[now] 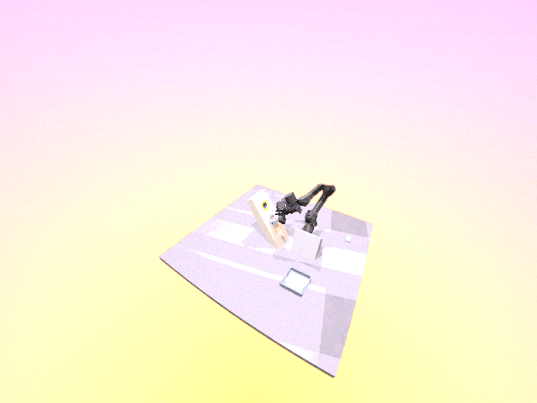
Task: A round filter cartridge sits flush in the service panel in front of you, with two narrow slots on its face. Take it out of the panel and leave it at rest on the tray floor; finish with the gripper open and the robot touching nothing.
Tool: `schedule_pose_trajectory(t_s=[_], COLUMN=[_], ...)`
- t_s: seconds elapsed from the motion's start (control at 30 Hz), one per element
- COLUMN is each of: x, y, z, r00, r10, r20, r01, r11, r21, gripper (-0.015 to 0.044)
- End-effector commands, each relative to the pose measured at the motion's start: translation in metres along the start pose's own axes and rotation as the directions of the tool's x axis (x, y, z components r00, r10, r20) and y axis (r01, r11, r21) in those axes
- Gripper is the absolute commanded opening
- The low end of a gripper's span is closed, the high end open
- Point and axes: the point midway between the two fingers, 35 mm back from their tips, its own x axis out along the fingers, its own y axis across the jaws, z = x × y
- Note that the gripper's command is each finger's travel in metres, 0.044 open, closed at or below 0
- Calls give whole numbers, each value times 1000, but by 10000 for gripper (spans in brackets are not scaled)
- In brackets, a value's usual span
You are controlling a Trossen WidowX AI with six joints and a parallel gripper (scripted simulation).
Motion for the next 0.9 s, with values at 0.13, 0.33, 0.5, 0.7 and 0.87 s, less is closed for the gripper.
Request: schedule_pose_trajectory(t_s=[0.13,0.33,0.5,0.7,0.87], x=[0,0,-1,-9,-13], y=[-1,-1,-6,-39,-43], z=[2,1,11,60,67], r00=[1000,1000,1000,1000,1000], r10=[-2,-1,-1,-1,1], r20=[3,5,11,11,12], r01=[2,1,0,0,-1], r11=[1000,1000,1000,1000,1000], r21=[7,8,13,14,15], gripper=[100,100,100,100,152])
